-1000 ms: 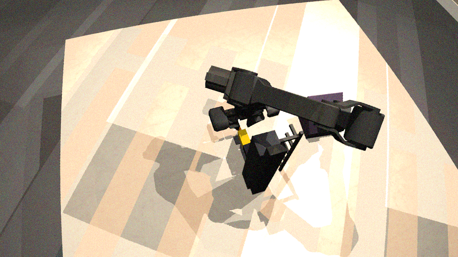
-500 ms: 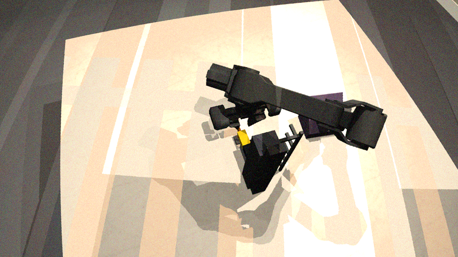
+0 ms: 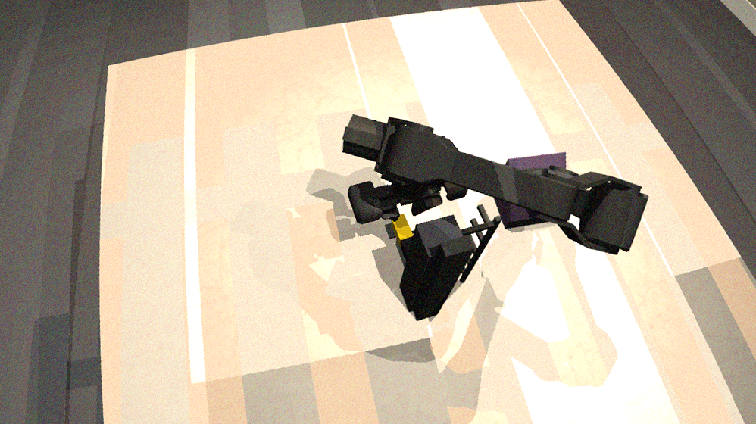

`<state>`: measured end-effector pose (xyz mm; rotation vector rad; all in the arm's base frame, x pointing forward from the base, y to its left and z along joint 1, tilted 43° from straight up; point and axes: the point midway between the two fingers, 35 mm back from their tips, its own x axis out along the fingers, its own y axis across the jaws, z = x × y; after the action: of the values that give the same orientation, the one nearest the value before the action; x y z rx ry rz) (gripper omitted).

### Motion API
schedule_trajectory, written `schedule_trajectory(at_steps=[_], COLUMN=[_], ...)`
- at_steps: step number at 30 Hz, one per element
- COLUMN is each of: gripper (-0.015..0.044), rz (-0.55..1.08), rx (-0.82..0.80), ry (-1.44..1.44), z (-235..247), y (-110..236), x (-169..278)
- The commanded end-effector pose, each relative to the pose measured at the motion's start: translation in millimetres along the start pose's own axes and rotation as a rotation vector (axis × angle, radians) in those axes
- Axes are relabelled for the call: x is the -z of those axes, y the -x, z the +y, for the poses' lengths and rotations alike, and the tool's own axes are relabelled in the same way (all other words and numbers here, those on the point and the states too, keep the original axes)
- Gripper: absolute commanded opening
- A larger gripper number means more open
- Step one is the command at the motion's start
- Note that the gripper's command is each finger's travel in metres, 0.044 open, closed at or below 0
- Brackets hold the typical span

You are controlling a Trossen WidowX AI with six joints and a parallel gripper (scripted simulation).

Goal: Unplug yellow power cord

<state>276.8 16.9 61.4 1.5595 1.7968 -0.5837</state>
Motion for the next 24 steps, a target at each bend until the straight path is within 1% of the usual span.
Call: schedule_trajectory(at_steps=[1,12,24], gripper=[0.0160,0.0160,0.0080], rz=[0.004,0.004,-0.001], rx=[-0.003,-0.003,-0.002], ry=[-0.004,-0.004,0.000], z=[0.4,0.4,0.5], y=[-1.8,-11.5,-9.2], x=[2.2,2.3,1.2])
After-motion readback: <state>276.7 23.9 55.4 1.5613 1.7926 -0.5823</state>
